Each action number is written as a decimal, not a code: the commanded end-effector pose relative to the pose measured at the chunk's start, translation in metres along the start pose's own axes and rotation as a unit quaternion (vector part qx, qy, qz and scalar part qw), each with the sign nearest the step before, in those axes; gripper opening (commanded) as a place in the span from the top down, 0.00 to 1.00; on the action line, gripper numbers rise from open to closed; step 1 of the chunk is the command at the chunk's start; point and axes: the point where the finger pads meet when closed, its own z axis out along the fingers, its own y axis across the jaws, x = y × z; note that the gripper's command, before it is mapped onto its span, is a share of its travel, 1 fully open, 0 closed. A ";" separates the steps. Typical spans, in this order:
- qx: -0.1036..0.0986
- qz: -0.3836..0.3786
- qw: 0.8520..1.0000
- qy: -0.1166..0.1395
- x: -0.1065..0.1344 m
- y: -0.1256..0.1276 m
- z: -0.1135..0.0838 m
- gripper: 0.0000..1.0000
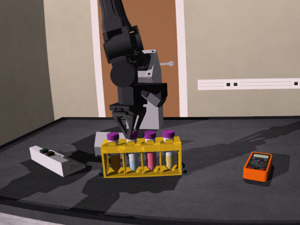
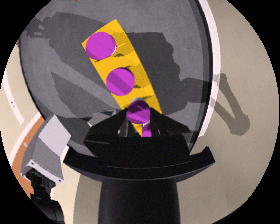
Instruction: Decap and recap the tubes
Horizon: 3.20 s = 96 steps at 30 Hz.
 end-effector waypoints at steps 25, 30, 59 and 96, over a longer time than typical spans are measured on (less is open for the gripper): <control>0.010 -0.294 0.956 -0.002 -0.003 -0.009 -0.003 0.51; 0.010 -0.294 0.956 -0.002 -0.003 -0.009 -0.003 0.51; 0.014 0.320 0.947 -0.011 -0.003 -0.017 -0.005 0.51; 0.000 0.878 0.479 -0.019 -0.005 -0.014 -0.007 0.51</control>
